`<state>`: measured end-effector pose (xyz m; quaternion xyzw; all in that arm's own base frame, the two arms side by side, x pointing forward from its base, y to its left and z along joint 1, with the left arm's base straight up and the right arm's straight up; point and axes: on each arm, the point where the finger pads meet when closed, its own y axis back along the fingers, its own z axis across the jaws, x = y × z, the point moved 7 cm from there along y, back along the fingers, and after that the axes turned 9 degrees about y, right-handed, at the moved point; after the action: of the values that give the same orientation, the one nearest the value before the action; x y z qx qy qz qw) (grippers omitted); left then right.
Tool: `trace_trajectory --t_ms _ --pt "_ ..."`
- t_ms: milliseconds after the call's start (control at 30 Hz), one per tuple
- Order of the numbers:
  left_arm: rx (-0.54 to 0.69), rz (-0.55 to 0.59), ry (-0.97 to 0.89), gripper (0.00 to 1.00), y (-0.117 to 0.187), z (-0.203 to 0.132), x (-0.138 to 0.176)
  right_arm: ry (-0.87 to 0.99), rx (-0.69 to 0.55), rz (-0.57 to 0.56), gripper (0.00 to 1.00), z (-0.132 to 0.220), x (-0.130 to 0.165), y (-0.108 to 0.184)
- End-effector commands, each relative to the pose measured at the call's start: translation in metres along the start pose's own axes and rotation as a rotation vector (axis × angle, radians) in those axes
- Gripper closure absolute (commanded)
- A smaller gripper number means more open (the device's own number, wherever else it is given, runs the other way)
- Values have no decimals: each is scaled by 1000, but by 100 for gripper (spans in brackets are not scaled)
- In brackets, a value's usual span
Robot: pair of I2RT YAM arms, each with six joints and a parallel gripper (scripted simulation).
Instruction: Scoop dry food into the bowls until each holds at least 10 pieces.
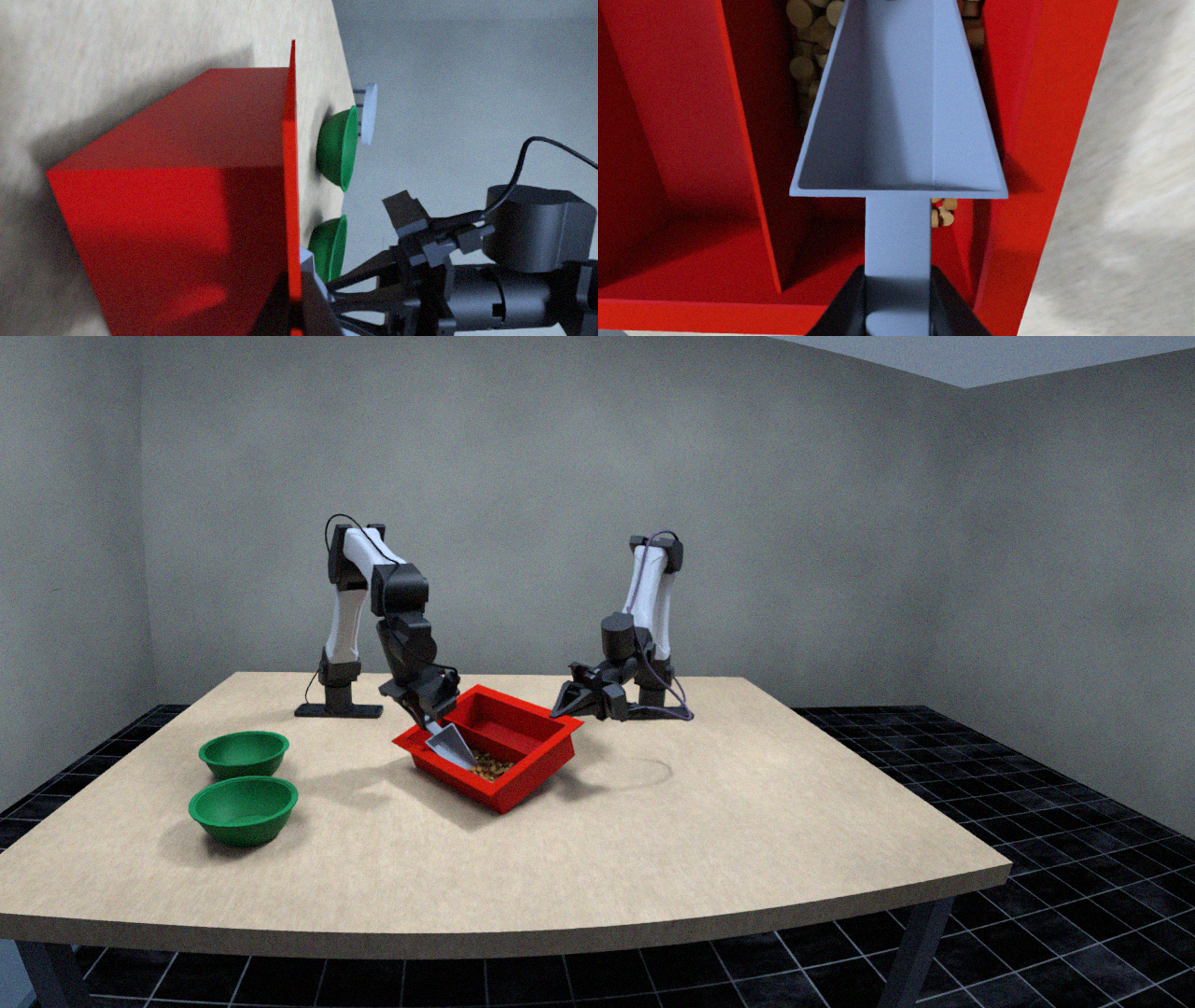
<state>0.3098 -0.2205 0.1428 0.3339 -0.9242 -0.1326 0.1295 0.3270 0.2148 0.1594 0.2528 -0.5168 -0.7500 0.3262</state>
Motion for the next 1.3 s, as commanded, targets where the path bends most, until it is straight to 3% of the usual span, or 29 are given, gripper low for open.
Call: trace_trajectory --t_ms 0,433,1267 --pt "118 15 -54 100 4 -39 3 16 3 -37 100 4 -3 14" --pt "118 15 -54 100 4 -39 3 16 2 -37 100 4 -3 14" --pt "117 17 -55 100 4 -39 4 25 30 -185 100 3 -21 -2"
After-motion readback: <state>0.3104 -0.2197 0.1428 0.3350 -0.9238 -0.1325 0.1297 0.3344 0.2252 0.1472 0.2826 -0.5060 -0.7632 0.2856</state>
